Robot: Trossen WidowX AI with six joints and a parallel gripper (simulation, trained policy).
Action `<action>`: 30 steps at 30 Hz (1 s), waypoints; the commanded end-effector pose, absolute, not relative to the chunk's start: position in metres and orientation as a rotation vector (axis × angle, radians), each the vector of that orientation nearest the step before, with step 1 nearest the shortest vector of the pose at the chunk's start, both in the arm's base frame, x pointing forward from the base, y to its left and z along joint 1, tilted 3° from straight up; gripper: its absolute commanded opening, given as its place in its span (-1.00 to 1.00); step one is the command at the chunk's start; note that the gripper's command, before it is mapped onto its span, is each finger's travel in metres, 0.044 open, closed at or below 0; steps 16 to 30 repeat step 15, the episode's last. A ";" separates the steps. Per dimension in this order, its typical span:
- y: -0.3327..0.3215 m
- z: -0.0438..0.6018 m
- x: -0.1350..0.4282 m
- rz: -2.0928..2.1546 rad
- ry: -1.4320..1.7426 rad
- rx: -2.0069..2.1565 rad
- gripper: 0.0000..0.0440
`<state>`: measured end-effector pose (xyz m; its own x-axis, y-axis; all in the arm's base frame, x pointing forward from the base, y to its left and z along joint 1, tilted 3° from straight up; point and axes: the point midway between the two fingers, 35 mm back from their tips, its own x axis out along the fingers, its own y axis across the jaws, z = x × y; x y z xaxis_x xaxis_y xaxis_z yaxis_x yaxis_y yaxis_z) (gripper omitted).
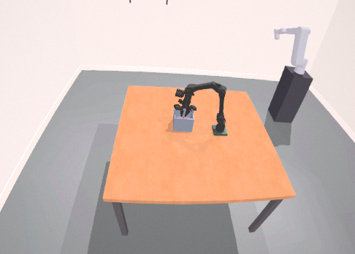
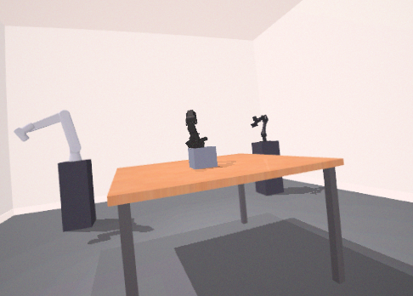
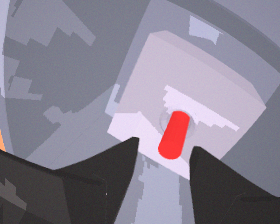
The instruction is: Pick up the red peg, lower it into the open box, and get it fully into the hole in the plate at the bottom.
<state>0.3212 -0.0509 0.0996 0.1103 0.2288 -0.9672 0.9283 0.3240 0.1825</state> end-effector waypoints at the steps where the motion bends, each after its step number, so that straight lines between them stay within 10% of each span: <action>1: -0.052 0.098 0.335 -0.679 1.400 1.184 -0.33; 30: -0.055 0.125 0.356 -0.549 1.363 1.270 -0.40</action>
